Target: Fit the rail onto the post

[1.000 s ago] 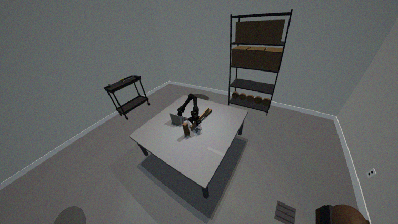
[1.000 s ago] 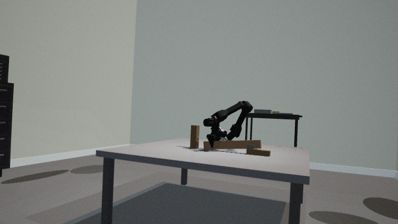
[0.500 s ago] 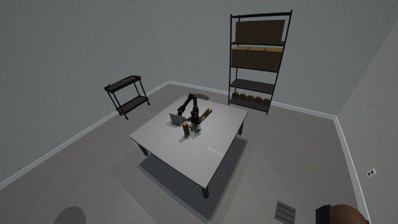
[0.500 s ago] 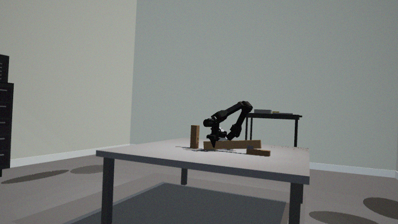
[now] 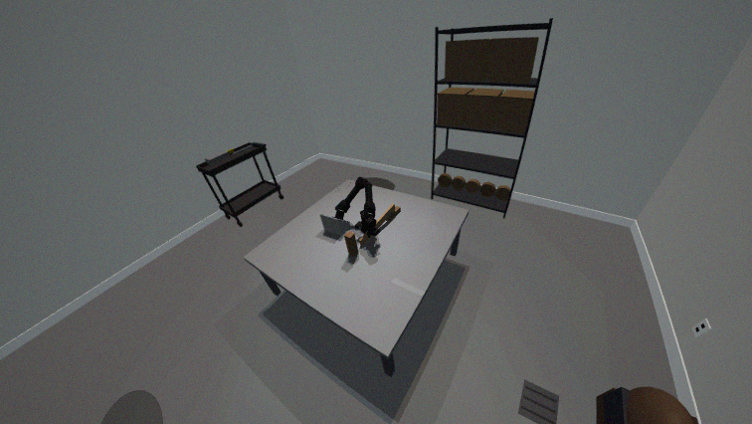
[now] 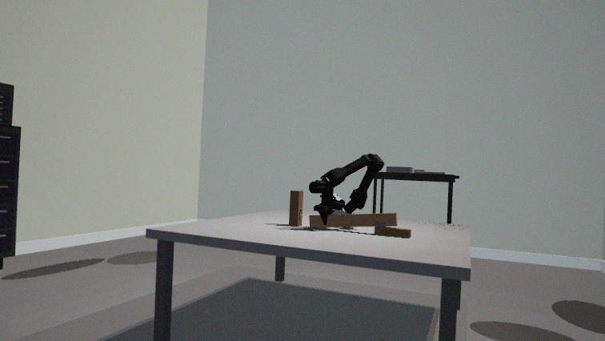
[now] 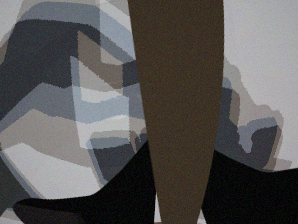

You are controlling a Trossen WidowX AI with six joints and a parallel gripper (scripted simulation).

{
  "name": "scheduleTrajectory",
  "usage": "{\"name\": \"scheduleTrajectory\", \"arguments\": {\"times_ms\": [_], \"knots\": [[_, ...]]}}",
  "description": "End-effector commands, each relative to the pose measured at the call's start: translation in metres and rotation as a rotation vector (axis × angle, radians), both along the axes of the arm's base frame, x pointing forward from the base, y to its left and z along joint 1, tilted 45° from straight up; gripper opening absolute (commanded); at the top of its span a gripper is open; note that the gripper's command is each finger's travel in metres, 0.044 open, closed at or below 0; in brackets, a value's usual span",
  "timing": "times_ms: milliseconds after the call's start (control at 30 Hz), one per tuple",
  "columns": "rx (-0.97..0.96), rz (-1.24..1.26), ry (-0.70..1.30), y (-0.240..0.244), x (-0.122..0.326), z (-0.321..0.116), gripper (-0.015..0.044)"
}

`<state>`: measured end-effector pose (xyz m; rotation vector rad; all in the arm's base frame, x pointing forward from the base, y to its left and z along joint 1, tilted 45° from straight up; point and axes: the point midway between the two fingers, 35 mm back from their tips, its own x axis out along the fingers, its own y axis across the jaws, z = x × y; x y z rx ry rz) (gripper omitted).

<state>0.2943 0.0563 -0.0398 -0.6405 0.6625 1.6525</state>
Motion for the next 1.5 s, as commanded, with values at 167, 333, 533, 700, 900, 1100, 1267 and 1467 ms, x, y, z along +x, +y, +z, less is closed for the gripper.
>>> {"name": "scheduleTrajectory", "arguments": {"times_ms": [167, 333, 533, 700, 900, 1100, 1267, 1467], "knots": [[0.002, -0.003, 0.002, -0.002, 0.000, 0.002, 0.0000], [0.002, -0.003, 0.002, -0.003, 0.001, 0.003, 0.0000], [0.002, -0.003, 0.002, -0.005, 0.003, 0.006, 0.0000], [0.002, -0.003, 0.002, -0.007, 0.004, 0.007, 0.0000], [0.002, -0.003, 0.002, -0.009, 0.005, 0.009, 0.0000], [0.002, -0.003, 0.002, -0.011, 0.006, 0.011, 0.0000], [0.002, -0.003, 0.002, -0.012, 0.007, 0.013, 0.0000], [0.001, -0.003, 0.002, -0.015, 0.008, 0.015, 0.0000]]}}
